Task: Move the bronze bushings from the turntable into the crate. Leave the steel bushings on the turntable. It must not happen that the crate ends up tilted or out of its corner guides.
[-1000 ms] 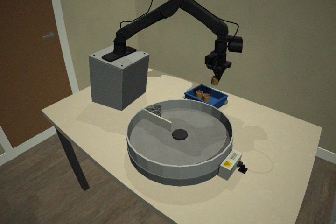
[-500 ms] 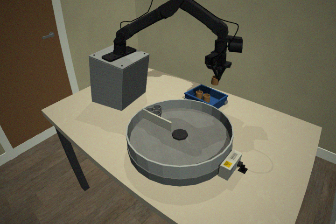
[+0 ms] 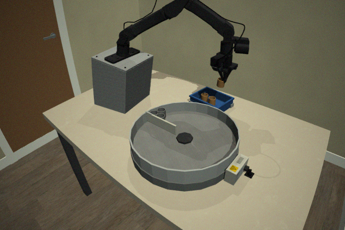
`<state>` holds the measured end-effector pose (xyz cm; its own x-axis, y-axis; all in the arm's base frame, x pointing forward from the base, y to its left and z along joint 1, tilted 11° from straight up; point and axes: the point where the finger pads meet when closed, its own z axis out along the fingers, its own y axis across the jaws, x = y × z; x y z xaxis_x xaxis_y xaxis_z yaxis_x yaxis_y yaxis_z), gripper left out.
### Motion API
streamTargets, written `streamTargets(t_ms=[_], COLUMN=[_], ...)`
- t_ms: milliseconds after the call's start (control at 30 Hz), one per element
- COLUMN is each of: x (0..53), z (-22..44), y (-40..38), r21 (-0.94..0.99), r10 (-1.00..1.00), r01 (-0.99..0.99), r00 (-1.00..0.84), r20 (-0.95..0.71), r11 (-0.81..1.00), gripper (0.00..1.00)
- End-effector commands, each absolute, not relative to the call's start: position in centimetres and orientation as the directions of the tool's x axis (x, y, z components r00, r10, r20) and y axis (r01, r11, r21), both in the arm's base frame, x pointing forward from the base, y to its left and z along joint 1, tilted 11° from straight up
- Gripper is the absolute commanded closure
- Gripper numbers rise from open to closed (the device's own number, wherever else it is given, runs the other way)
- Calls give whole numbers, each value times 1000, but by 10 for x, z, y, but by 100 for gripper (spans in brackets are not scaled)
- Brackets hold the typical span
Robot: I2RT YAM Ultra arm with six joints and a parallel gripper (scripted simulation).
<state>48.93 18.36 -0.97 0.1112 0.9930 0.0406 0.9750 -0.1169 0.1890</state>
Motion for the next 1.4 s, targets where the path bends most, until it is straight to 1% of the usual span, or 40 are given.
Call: streamTargets(t_ms=[0,1367], x=[496,498], z=[8,10], y=[184,179], r21=[219,221], r10=[993,992], r01=[968,967], r00=[114,116], r20=[43,43], r11=[-121,-123], gripper=[100,100])
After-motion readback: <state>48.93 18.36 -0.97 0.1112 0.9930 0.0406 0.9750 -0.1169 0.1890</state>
